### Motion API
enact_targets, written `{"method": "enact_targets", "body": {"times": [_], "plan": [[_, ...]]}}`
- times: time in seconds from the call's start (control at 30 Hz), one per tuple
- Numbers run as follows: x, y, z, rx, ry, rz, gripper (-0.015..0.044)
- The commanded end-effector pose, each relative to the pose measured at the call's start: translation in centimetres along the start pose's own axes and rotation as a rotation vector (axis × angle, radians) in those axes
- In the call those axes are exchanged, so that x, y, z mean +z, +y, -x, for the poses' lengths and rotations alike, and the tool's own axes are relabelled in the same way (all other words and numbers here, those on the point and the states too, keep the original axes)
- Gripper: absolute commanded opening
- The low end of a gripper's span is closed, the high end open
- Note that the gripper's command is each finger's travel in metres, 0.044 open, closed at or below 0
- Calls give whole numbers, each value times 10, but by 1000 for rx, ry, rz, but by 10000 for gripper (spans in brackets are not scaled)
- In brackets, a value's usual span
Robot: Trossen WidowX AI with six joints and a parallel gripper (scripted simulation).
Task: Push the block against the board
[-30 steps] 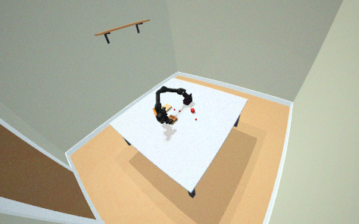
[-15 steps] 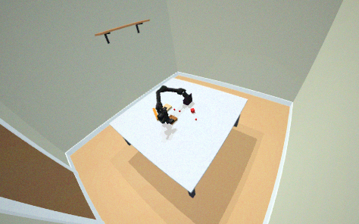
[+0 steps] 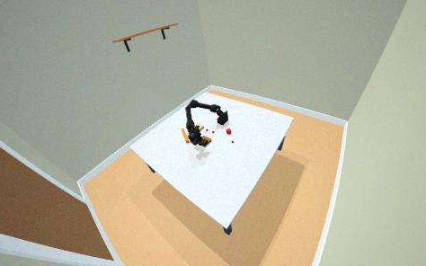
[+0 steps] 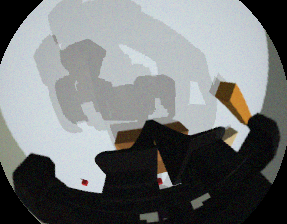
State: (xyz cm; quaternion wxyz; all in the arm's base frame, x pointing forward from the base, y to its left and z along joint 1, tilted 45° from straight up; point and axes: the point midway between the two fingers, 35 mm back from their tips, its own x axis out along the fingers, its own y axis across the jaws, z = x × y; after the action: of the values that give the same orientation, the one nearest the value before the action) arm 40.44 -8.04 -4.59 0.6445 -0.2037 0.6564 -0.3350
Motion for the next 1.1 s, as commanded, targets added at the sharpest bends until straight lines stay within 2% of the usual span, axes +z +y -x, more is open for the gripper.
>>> {"method": "enact_targets", "body": {"times": [0.0,1.07], "plan": [[-9,1,-2,-1,7,0,0],[-58,1,-3,-1,9,2,0]]}}
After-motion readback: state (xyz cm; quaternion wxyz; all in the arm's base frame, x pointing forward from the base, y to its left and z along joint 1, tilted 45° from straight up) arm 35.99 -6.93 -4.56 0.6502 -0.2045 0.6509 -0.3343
